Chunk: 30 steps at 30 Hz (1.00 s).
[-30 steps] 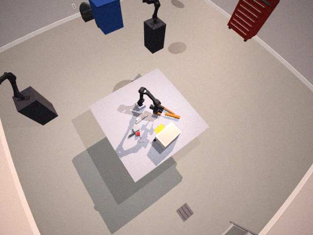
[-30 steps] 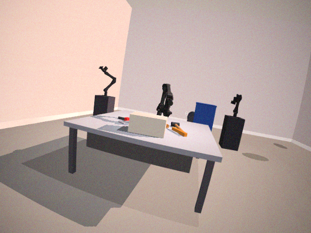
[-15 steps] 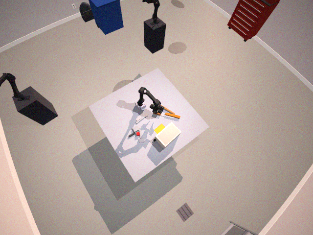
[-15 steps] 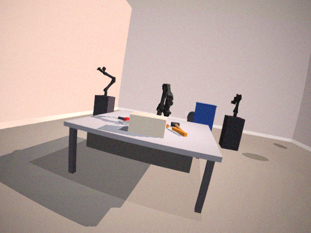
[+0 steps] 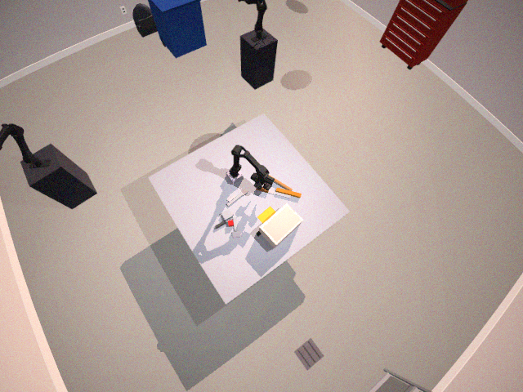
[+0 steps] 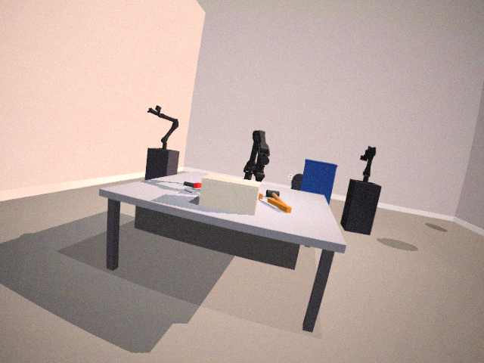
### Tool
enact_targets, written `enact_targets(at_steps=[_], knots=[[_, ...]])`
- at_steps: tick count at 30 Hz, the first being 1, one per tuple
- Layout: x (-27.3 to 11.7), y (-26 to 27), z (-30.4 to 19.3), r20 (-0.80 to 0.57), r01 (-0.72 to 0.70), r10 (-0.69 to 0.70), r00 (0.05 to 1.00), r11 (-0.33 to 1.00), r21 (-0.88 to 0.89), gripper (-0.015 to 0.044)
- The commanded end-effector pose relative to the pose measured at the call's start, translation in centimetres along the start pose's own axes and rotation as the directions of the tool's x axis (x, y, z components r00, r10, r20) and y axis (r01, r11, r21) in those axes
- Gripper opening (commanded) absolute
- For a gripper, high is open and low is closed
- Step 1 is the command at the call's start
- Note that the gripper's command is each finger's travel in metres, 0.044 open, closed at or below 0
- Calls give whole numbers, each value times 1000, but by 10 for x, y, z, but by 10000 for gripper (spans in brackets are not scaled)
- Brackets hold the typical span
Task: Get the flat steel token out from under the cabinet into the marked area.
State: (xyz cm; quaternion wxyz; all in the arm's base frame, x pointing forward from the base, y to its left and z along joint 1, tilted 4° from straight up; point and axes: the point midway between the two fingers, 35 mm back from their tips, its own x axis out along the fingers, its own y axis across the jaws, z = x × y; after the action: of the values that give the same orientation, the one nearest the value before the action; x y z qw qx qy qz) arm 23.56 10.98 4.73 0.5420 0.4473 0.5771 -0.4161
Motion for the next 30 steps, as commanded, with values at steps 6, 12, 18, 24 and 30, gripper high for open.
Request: enact_targets(at_steps=[6,12,18,24,30], knots=[[0,0,0,1,3,-3,1000,997,75,270],[0,0,0,1,3,-3,1000,993,122,270],[0,0,0,1,3,-3,1000,986,169,270],[0,0,0,1,3,-3,1000,976,216,270],[0,0,0,1,3,-3,1000,965,262,270]])
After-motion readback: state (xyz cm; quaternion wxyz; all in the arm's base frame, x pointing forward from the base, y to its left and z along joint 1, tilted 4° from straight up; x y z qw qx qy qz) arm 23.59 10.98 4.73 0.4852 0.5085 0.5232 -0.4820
